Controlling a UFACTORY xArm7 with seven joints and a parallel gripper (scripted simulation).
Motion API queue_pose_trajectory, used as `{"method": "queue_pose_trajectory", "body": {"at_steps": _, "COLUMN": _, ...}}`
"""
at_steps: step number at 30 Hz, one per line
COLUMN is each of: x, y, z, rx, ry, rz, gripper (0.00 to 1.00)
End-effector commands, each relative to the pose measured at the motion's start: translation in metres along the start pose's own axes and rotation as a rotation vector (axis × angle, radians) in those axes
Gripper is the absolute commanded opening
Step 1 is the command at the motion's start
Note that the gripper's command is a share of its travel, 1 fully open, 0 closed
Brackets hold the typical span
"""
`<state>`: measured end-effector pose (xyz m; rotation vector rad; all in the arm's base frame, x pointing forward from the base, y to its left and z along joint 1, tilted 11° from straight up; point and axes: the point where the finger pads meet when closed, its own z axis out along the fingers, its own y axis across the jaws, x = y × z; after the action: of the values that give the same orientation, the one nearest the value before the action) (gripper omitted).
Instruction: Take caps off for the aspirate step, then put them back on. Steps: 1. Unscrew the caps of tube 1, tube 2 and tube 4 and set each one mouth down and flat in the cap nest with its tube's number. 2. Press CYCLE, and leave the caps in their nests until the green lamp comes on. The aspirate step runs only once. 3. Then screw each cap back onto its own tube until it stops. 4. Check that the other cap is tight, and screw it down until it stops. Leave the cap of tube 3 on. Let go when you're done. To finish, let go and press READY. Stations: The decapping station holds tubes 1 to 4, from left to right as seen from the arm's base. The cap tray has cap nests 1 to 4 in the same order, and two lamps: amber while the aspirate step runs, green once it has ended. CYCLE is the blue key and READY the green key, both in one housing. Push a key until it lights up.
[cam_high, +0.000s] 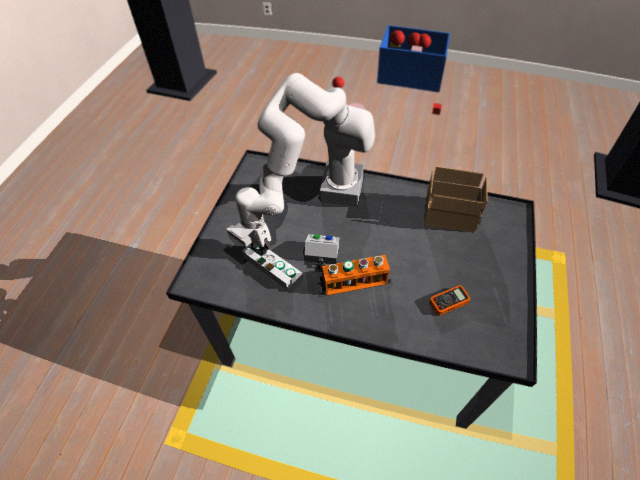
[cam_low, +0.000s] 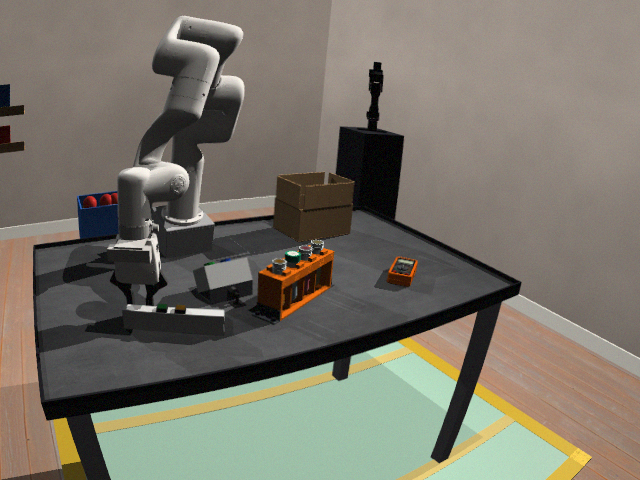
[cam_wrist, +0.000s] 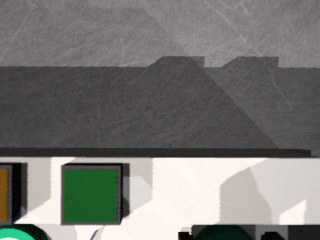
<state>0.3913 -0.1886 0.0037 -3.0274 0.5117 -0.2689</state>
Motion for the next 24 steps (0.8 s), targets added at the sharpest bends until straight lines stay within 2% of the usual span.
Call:
{"method": "queue_pose_trajectory", "body": {"at_steps": 1, "x": 0.001, "y": 0.000, "z": -0.001, "rx": 0.000, "ry": 0.003, "rz": 0.000, "gripper": 0.00}}
{"method": "queue_pose_trajectory", "body": {"at_steps": 2, "x": 0.001, "y": 0.000, "z": -0.001, "rx": 0.000, "ry": 0.003, "rz": 0.000, "gripper": 0.46}}
{"method": "queue_pose_trajectory", "body": {"at_steps": 16, "x": 0.001, "y": 0.000, "z": -0.001, "rx": 0.000, "ry": 0.003, "rz": 0.000, "gripper": 0.46}}
{"method": "queue_pose_trajectory", "body": {"at_steps": 24, "x": 0.001, "y": 0.000, "z": -0.040, "rx": 0.000, "ry": 0.003, "rz": 0.000, "gripper": 0.46}}
